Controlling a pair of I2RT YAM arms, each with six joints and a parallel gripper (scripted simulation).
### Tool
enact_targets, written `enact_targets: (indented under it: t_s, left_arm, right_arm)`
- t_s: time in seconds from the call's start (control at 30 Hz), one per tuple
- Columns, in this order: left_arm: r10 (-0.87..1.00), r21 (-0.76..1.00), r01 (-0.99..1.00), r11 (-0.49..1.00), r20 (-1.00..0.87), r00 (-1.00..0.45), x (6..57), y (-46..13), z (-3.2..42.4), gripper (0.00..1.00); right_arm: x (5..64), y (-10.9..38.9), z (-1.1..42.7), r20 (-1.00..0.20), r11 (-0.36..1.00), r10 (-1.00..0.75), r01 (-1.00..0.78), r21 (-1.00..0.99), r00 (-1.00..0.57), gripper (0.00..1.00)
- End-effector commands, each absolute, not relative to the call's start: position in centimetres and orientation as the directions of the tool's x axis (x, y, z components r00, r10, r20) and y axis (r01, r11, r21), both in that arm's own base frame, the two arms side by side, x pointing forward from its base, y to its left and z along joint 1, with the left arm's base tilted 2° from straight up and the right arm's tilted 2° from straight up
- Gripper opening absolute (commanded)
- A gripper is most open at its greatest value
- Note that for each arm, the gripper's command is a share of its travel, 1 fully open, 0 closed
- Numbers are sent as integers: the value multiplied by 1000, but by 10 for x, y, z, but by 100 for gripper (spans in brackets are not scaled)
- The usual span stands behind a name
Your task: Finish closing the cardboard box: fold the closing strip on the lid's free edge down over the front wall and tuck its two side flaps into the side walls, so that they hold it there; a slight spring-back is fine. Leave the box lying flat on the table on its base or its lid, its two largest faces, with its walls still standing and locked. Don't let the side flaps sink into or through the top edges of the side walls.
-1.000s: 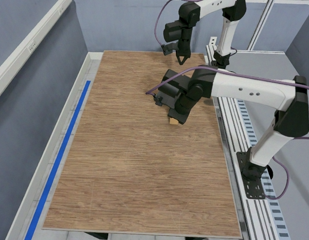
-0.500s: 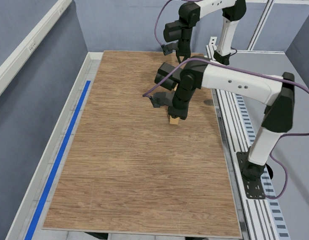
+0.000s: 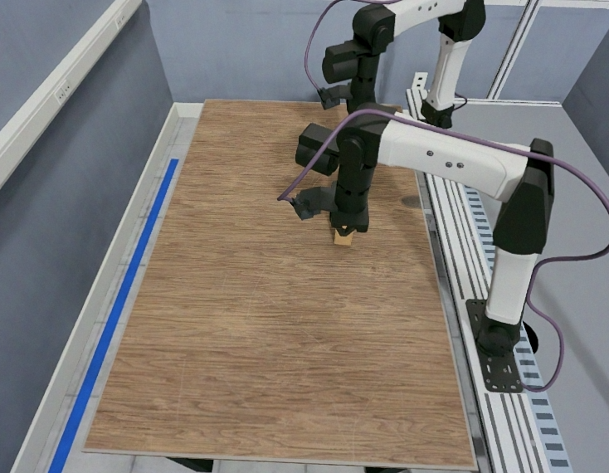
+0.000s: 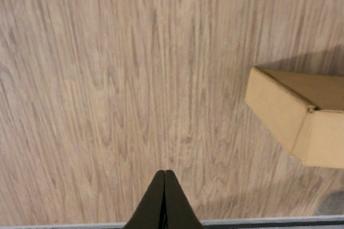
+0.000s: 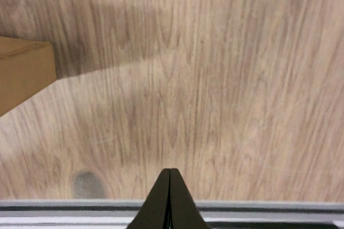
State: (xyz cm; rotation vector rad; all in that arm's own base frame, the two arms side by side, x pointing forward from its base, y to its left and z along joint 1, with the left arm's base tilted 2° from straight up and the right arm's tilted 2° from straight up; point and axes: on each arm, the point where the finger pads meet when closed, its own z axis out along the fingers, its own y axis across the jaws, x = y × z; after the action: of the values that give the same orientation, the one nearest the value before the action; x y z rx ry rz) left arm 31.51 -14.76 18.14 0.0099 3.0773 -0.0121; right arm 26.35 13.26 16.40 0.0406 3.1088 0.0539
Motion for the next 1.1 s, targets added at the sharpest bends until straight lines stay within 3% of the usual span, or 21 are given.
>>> enact_targets:
  t_s: [0.0, 0.4, 1.07]
  left_arm:
    - [31, -37, 35, 999, -89, -996, 313, -147, 178, 1]
    - [165, -97, 183, 978, -169, -972, 323, -155, 140, 1]
    - [352, -164, 414, 896, -307, -884, 323, -155, 140, 1]
  right_arm:
    - [263, 142, 162, -76, 997, -24, -30, 73, -997, 1]
    - [277, 167, 132, -194, 973, -155, -184, 142, -969, 1]
    - [277, 167, 132, -359, 893, -320, -406, 195, -877, 1]
